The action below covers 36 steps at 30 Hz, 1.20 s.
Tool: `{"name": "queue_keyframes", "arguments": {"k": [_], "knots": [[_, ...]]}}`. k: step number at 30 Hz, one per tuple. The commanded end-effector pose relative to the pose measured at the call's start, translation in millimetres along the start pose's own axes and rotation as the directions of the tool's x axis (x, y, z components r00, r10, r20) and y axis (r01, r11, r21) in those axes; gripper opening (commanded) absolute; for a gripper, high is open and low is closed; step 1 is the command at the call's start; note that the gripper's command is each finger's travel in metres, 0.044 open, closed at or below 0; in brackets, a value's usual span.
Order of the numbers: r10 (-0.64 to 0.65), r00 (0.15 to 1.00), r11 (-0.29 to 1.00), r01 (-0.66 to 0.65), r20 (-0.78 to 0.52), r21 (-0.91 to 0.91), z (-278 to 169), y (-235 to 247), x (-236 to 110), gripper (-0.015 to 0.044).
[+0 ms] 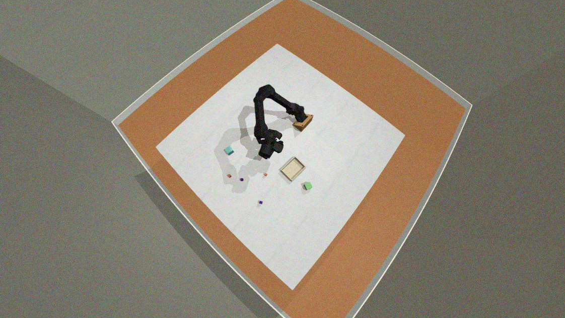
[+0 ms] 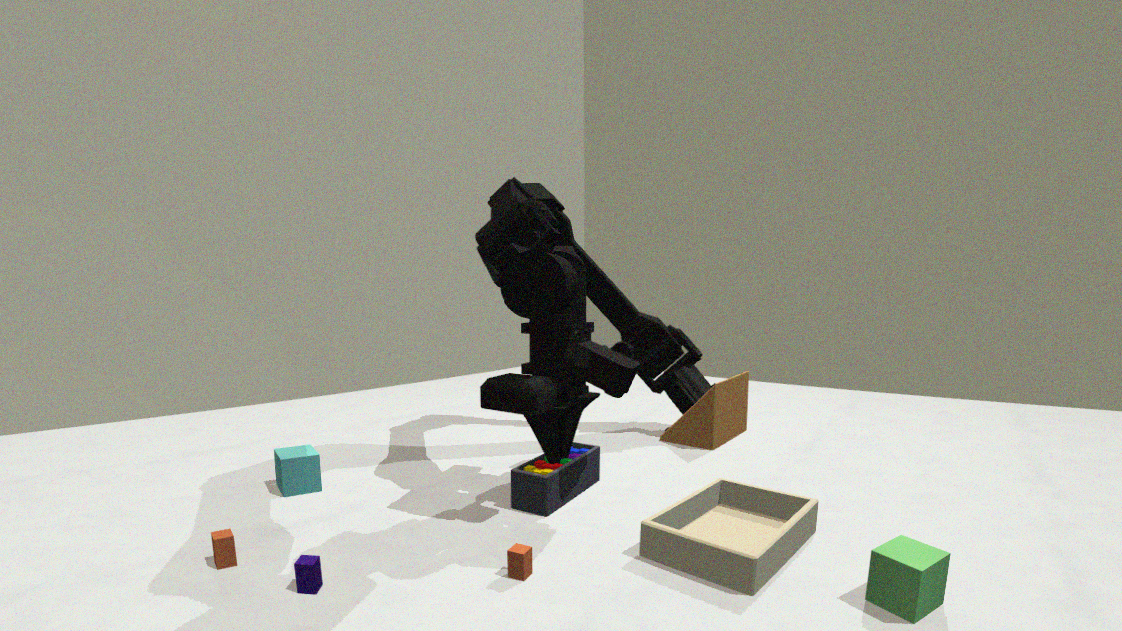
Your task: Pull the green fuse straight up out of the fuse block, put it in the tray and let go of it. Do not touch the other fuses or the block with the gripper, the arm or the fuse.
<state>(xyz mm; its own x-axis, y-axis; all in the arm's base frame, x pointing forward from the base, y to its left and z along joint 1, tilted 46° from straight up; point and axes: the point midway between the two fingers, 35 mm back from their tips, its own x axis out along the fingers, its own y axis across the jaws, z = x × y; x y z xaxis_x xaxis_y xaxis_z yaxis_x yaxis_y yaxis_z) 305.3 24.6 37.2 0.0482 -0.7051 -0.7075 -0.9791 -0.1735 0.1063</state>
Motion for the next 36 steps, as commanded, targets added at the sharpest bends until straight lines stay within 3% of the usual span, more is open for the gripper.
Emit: {"name": "queue_keyframes", "arguments": {"k": [1,6,36], "knots": [[0.000,1.000,1.000,0.000,0.000,0.000,0.0,-0.2,-0.2,0.0031],[0.000,1.000,1.000,0.000,0.000,0.000,0.0,-0.2,-0.2,0.0000],[0.000,1.000,1.000,0.000,0.000,-0.002,0.3,-0.7,-13.1,0.0000]]}}
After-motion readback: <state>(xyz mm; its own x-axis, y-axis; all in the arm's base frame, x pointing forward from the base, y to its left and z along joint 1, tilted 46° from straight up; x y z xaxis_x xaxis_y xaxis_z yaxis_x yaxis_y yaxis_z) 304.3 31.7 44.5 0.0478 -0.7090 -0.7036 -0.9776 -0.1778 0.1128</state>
